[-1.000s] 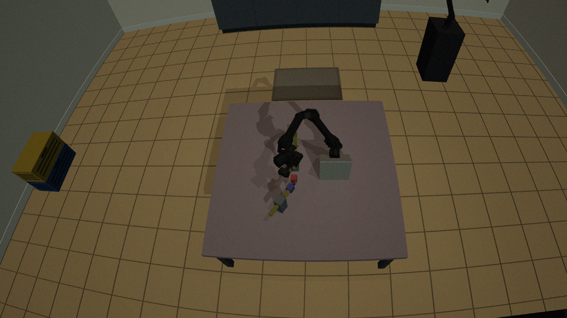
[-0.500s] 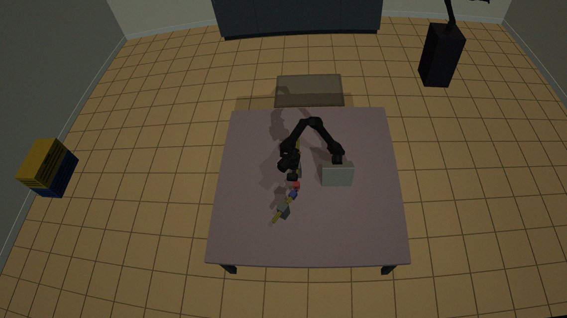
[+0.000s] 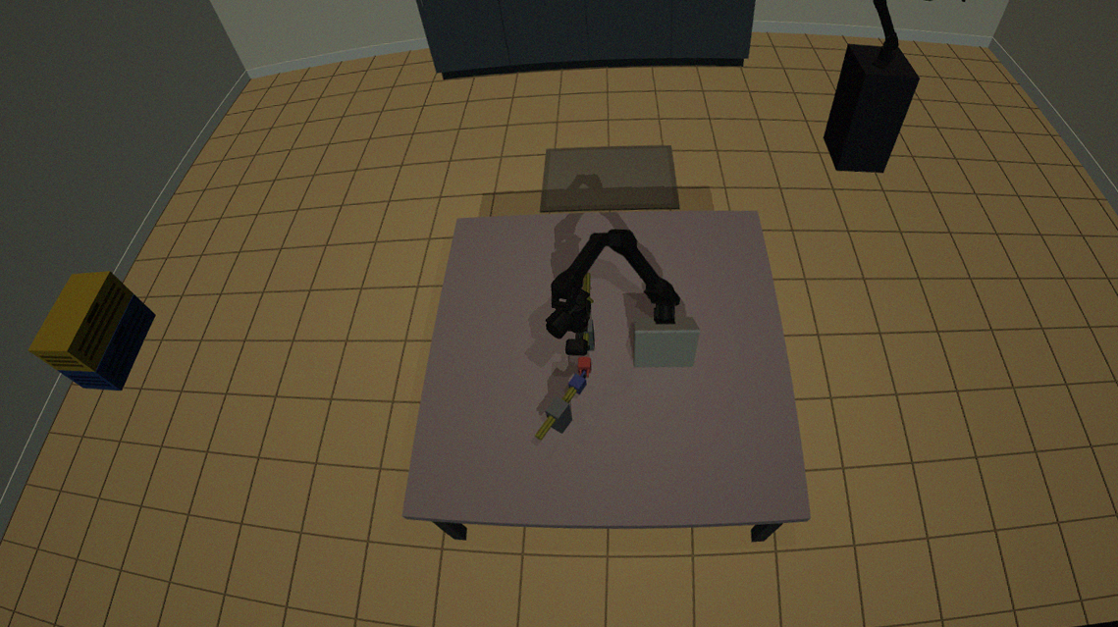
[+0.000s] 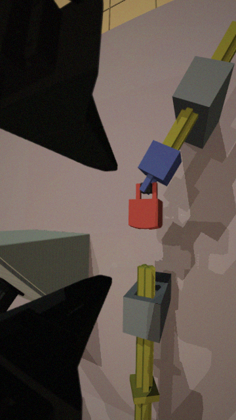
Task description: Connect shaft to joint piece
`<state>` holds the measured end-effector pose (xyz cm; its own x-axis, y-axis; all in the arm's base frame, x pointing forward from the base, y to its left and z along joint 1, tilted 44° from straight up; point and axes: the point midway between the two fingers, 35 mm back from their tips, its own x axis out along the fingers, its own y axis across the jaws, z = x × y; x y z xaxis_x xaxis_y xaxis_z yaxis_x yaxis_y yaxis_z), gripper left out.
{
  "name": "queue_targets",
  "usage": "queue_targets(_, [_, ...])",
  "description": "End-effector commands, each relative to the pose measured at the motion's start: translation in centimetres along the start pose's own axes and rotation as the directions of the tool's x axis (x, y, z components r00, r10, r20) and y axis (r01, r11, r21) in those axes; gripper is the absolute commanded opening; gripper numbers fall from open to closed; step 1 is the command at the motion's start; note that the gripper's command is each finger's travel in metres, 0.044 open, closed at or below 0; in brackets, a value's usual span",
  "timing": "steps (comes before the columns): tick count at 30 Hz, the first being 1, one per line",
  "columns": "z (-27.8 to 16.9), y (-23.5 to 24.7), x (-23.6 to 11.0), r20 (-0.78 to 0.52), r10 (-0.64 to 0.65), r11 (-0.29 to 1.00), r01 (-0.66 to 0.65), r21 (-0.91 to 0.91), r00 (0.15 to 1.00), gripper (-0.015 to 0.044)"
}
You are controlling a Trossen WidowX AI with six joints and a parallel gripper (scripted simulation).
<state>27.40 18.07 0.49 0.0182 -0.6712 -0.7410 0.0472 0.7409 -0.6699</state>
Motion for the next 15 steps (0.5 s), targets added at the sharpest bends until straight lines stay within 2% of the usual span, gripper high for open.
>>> queue_targets(1, [1.2, -2.3, 0.4, -0.001, 0.013, 0.994, -0.012, 0.111, 1.0, 0.0282])
queue_targets(11, [3.5, -8.8, 1.9, 0.003, 0.039, 0.907, -0.037, 0.421, 0.999, 0.002])
queue_targets(12, [3.7, -9.4, 2.1, 0.004, 0.041, 0.892, -0.038, 0.45, 0.999, 0.0])
queue_targets(15, [4.0, -11.4, 2.7, 0.008, 0.044, 0.843, -0.041, 0.536, 0.999, 0.0])
